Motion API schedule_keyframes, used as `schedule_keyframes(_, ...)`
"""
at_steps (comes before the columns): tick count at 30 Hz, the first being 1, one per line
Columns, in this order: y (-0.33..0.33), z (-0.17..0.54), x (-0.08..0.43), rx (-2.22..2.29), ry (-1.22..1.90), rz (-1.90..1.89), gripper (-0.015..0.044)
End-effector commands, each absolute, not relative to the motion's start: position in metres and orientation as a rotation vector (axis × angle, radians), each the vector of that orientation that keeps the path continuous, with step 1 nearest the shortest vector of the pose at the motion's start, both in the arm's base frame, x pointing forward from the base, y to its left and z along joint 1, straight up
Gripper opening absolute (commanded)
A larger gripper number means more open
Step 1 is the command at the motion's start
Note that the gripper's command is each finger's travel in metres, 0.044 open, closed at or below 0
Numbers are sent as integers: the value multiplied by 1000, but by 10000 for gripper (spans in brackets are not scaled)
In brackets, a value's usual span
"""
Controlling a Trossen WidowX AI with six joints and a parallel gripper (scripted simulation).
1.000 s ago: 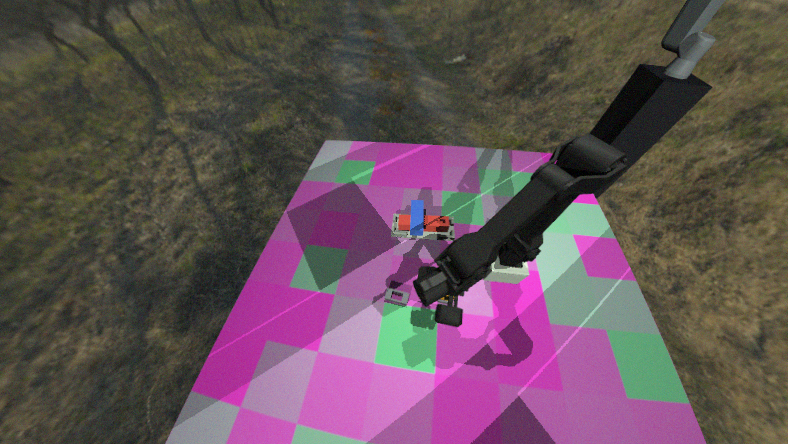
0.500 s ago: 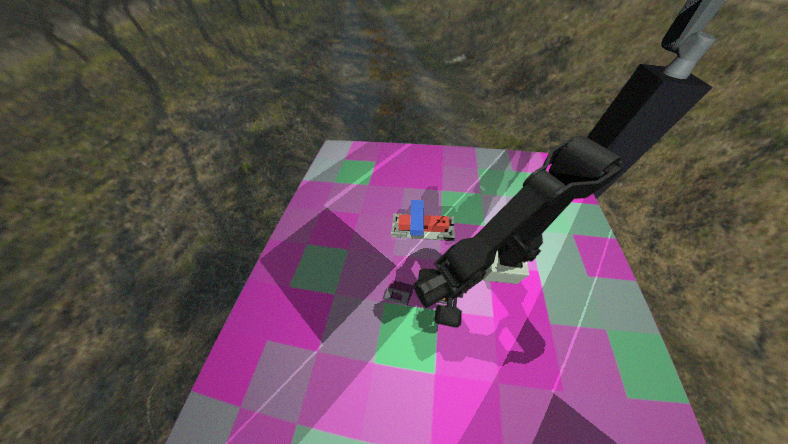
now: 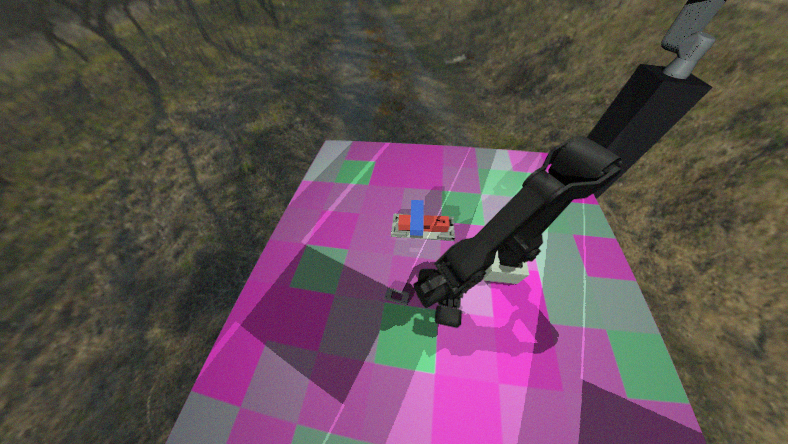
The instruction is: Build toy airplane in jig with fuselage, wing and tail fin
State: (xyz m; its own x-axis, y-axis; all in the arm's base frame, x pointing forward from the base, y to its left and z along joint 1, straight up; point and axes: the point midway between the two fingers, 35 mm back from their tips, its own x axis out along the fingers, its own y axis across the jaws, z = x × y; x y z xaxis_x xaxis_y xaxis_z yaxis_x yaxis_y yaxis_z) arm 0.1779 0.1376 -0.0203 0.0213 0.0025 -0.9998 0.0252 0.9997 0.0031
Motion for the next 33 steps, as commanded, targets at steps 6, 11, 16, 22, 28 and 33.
schedule_keyframes(6, 138, -19, 178, 28, 1553, -18, 0)
schedule_keyframes(11, 139, -10, 178, 29, 1565, -25, 0)
schedule_keyframes(16, 140, 3, 180, 29, 1568, -27, 0)
schedule_keyframes(22, 142, 21, 182, 29, 1565, -25, 0)
schedule_keyframes(28, 143, 39, 183, 29, 1562, -23, 0)
schedule_keyframes(33, 143, 54, 183, 29, 1559, -22, 0)
